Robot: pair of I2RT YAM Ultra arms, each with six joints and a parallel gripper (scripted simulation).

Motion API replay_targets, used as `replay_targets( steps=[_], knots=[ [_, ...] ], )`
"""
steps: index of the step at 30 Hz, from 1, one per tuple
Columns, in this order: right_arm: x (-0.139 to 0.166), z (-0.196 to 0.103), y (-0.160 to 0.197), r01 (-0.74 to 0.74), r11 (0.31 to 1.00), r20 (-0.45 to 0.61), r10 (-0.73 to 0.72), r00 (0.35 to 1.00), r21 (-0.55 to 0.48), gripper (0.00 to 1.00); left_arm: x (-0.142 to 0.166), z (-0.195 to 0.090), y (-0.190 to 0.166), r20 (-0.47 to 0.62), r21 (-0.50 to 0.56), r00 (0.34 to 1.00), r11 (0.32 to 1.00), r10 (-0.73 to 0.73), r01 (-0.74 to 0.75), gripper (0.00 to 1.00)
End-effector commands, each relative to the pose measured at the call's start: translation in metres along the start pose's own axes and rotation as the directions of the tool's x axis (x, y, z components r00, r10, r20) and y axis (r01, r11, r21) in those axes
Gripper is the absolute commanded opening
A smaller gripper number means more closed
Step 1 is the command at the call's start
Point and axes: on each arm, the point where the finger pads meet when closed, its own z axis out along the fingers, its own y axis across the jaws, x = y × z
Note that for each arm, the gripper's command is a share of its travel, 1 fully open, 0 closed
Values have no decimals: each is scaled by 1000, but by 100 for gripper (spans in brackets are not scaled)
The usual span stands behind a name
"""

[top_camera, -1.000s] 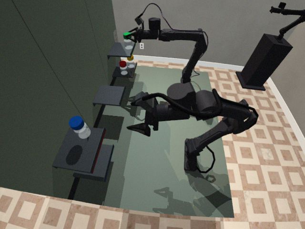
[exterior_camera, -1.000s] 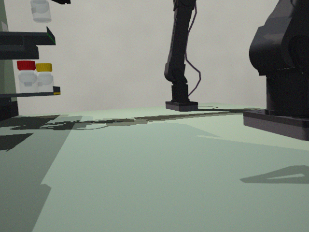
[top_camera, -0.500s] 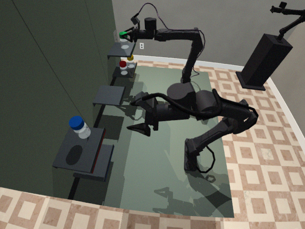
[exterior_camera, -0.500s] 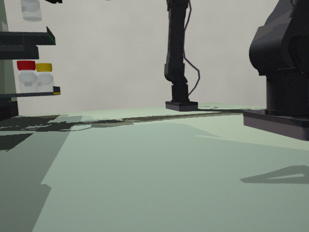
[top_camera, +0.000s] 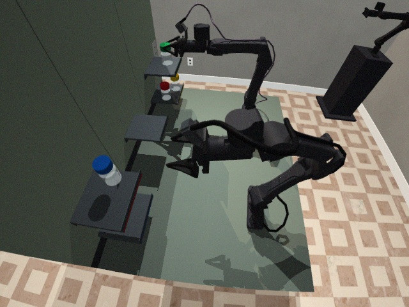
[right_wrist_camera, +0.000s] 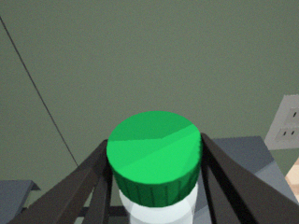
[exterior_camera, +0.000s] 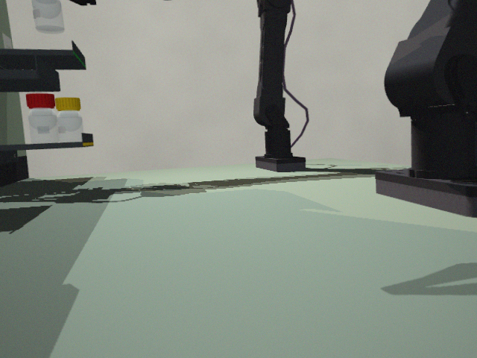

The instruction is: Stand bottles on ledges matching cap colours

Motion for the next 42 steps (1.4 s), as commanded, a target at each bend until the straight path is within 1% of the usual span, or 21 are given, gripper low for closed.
replay_targets(
  steps=[1,3,6,8,12,18,20,26,28,30,40,41,42],
  knots=[
    [-37,-5,2,2,1000,92,-2,996,-3,50,-28,34,5,142,-14,989,999,48,-46,81],
    [-37,-5,2,2,1000,92,-2,996,-3,50,-28,34,5,142,-14,989,999,48,-46,81],
    [-37,-5,2,2,1000,92,-2,996,-3,50,-27,76,11,214,-25,974,998,70,-66,81],
    [-37,-5,2,2,1000,92,-2,996,-3,50,-16,107,13,249,-32,965,997,81,-75,81],
    [-37,-5,2,2,1000,92,-2,996,-3,50,13,149,15,279,-38,956,996,92,-85,81],
    [-37,-5,2,2,1000,92,-2,996,-3,50,52,182,15,275,-38,957,995,96,-89,81],
    [-37,-5,2,2,1000,92,-2,996,-3,50,52,182,15,275,-38,957,995,96,-89,81],
    [-37,-5,2,2,1000,92,-2,996,-3,50,77,193,14,225,-31,971,996,84,-79,81],
    [-37,-5,2,2,1000,92,-2,996,-3,50,77,193,15,225,-31,971,996,84,-79,81],
    [-37,-5,2,2,1000,92,-2,996,-3,50,68,190,14,245,-30,966,996,86,-81,81],
    [-37,-5,2,2,1000,92,-2,996,-3,50,68,190,15,245,-29,966,996,86,-81,81],
    [-37,-5,2,2,1000,92,-2,996,-3,50,62,190,13,256,-29,963,996,87,-82,81],
    [-37,-5,2,2,1000,92,-2,996,-3,50,62,192,13,252,-30,964,996,87,-82,81]
  ],
)
